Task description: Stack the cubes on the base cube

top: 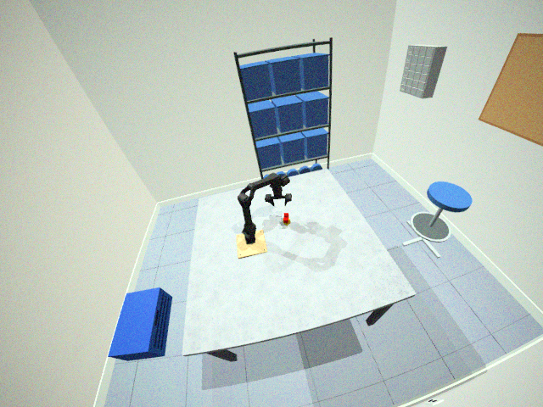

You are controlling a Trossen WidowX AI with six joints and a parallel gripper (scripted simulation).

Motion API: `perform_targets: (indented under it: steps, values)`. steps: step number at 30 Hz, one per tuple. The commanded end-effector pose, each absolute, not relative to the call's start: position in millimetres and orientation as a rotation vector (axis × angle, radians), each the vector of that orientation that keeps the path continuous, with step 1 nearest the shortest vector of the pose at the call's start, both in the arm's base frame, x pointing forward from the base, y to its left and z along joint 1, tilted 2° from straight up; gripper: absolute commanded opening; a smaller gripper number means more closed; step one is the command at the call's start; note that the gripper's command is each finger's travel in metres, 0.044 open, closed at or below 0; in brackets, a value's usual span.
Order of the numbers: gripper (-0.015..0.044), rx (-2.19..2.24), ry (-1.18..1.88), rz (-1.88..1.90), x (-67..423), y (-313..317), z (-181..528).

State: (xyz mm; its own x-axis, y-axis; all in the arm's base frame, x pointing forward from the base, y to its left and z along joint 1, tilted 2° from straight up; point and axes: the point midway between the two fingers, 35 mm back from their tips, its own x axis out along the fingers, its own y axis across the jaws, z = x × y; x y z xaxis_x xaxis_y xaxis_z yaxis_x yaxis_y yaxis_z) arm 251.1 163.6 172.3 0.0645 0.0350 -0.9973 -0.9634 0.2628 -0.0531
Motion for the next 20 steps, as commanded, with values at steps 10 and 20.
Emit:
perform_targets:
  steps: [10, 20]
  values:
    - [0.04, -1.009, 1.251, 0.994, 225.0, 209.2, 173.5]
    - [0.04, -1.009, 1.251, 0.994, 225.0, 209.2, 173.5]
